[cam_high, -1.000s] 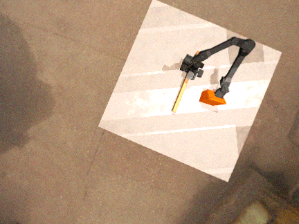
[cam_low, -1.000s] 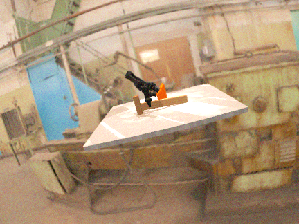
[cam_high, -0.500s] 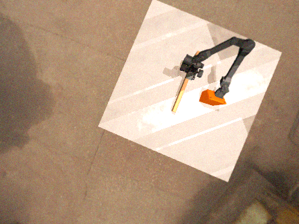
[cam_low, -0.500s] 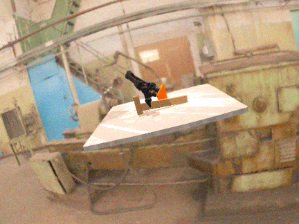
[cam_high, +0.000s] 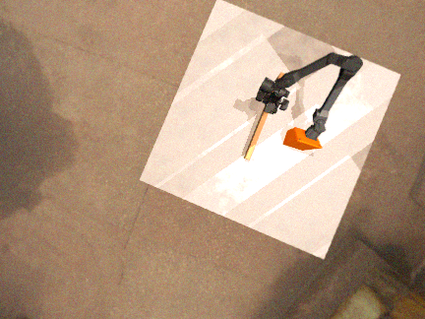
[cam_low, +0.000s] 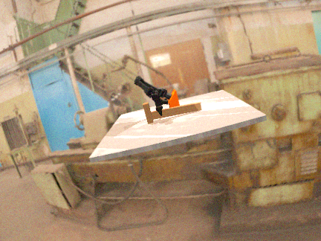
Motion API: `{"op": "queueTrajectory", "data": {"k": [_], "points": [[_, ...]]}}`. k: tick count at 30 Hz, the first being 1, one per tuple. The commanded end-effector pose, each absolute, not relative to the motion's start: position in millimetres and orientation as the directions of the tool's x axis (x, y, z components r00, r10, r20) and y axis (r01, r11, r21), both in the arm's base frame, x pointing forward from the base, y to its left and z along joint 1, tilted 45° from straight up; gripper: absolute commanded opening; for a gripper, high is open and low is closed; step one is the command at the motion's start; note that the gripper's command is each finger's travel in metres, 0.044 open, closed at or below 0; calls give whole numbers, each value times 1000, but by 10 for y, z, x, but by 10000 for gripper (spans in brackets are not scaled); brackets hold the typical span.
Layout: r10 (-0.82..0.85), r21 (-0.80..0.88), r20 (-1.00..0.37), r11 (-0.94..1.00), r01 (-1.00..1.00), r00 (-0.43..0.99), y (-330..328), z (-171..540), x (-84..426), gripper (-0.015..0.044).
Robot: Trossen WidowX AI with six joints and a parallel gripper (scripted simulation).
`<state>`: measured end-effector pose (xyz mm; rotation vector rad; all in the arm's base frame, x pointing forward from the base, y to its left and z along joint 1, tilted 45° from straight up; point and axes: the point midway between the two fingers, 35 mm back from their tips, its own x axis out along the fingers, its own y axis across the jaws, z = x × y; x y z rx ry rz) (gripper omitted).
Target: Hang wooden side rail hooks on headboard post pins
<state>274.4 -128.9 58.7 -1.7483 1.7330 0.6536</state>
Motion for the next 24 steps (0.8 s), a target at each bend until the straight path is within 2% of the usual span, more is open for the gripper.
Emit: {"op": "queueTrajectory", "data": {"k": [1, 24], "points": [[-712, -67, -701, 12, -998, 38, -1286, 587, 2754, 0], [-713, -67, -701, 12, -998, 38, -1313, 560, 2755, 0]]}}
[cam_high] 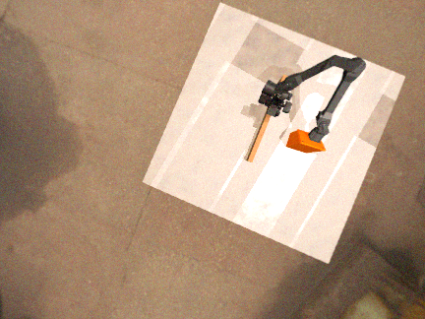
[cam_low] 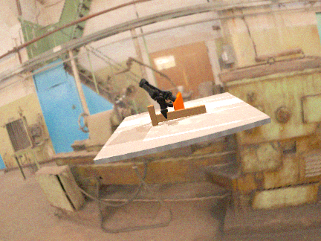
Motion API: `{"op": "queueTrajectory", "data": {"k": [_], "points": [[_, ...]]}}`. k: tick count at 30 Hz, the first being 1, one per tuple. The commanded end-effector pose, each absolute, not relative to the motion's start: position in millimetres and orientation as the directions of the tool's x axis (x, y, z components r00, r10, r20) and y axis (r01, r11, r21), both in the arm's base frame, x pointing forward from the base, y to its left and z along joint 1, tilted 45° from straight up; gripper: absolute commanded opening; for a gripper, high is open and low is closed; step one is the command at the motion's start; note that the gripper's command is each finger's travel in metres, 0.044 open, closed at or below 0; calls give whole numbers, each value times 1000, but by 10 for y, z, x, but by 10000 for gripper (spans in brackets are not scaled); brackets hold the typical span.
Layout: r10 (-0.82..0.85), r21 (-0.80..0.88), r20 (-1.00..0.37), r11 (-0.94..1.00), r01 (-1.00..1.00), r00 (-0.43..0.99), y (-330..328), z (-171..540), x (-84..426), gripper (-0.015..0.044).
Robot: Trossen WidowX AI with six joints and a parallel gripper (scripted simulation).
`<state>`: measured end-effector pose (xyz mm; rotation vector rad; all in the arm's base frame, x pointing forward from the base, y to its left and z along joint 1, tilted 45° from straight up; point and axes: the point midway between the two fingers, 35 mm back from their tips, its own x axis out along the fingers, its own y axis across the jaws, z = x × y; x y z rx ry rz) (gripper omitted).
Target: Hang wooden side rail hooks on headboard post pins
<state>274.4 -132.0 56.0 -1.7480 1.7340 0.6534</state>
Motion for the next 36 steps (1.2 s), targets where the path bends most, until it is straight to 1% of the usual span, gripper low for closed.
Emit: {"op": "queueTrajectory", "data": {"k": [1, 15, 27, 31, 32, 36], "points": [[-713, -67, -701, 12, -998, 38, -1315, 559, 2755, 0], [-713, -67, -700, 12, -998, 38, -1330, 544, 2756, 0], [-711, -63, -703, 16, -998, 32, -1322, 547, 2740, 315], [-710, -64, -703, 15, -998, 34, -1216, 645, 2742, 420], [-710, -65, -703, 15, -998, 35, -1172, 687, 2741, 440], [-711, -66, -702, 12, -998, 38, -1035, 826, 2726, 440]]}}
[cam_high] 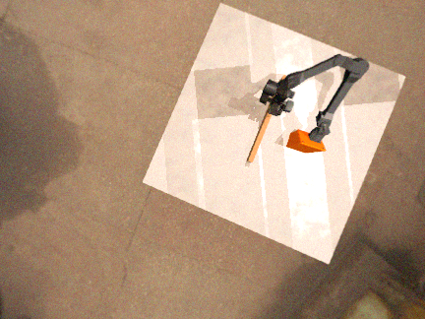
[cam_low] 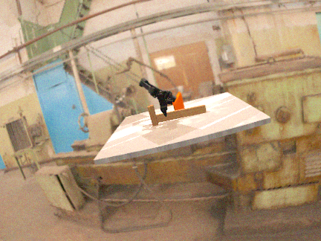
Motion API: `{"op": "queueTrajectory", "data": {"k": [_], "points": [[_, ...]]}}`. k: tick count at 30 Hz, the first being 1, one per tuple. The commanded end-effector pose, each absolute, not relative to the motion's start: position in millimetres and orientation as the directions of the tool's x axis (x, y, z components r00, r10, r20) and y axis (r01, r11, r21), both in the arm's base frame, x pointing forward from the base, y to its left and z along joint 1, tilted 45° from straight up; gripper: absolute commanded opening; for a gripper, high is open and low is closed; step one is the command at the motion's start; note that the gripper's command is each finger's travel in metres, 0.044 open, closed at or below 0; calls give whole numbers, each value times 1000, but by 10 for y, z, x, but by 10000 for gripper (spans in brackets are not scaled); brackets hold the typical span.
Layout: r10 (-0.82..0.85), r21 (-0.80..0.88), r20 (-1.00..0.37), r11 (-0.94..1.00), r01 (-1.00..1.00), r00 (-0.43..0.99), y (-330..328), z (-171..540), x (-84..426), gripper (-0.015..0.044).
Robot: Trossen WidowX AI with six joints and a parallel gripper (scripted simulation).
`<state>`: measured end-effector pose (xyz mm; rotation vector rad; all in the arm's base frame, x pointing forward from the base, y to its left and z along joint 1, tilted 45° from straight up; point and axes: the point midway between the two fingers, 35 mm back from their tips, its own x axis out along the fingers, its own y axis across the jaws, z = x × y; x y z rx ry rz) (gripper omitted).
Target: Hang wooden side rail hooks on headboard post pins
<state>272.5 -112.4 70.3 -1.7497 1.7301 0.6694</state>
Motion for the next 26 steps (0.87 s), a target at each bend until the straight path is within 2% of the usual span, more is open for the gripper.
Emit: {"op": "queueTrajectory", "data": {"k": [1, 26], "points": [[-711, -66, -702, 12, -998, 38, -1035, 826, 2726, 440], [-707, -65, -706, 7, -998, 41, -844, 638, 2756, 440]]}}
